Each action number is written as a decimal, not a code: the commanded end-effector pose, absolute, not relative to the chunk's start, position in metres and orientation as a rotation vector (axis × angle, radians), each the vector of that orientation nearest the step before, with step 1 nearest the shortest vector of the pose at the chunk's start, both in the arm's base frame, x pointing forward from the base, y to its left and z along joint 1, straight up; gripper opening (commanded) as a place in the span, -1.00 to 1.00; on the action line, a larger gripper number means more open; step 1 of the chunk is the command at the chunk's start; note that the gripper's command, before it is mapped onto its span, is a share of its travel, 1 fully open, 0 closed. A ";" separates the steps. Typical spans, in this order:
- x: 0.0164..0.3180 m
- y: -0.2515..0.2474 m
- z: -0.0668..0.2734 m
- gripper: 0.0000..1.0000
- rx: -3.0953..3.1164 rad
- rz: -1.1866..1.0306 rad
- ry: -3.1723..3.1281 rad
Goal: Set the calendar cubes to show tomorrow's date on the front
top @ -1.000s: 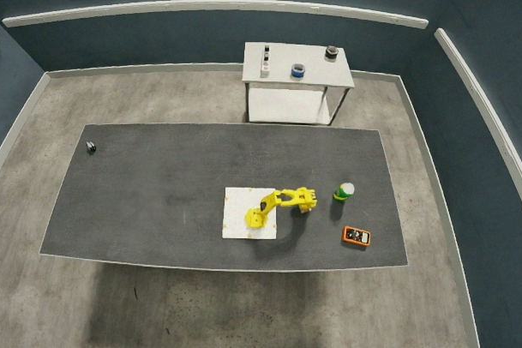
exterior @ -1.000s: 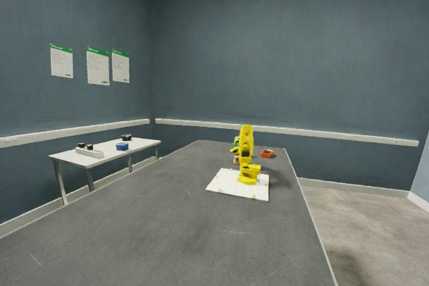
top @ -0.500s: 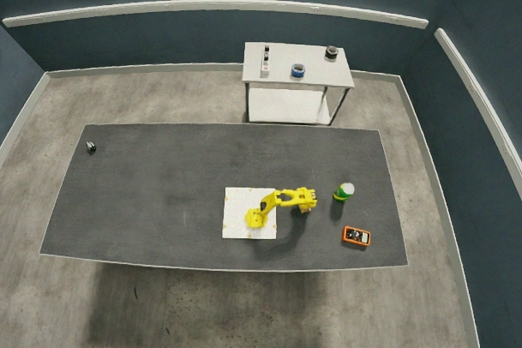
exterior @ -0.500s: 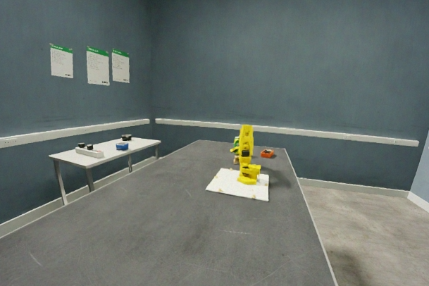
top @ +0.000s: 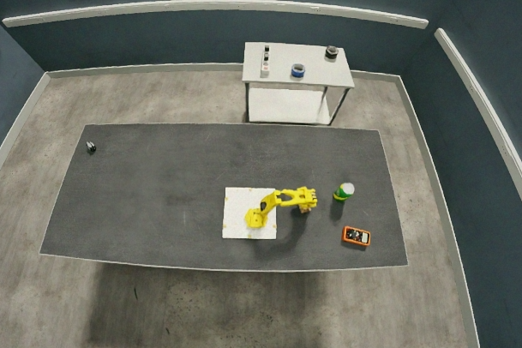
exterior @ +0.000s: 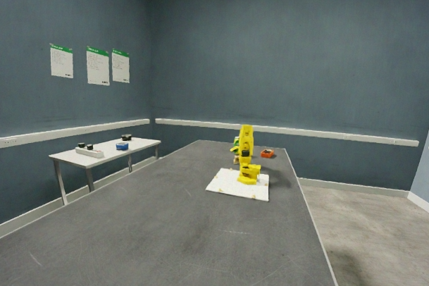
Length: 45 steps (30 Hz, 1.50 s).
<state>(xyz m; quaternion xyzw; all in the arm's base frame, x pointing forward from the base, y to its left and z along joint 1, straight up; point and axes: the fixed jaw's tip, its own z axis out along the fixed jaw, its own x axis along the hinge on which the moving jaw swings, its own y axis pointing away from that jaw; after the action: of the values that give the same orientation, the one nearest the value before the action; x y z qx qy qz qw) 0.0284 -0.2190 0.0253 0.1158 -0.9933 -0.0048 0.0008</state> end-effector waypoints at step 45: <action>0.029 -0.221 0.044 -1.00 0.346 -0.013 -3.122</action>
<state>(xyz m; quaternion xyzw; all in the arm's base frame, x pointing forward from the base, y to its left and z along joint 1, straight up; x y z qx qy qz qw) 0.0283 -0.2187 0.0359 0.1157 -0.9932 -0.0113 0.0010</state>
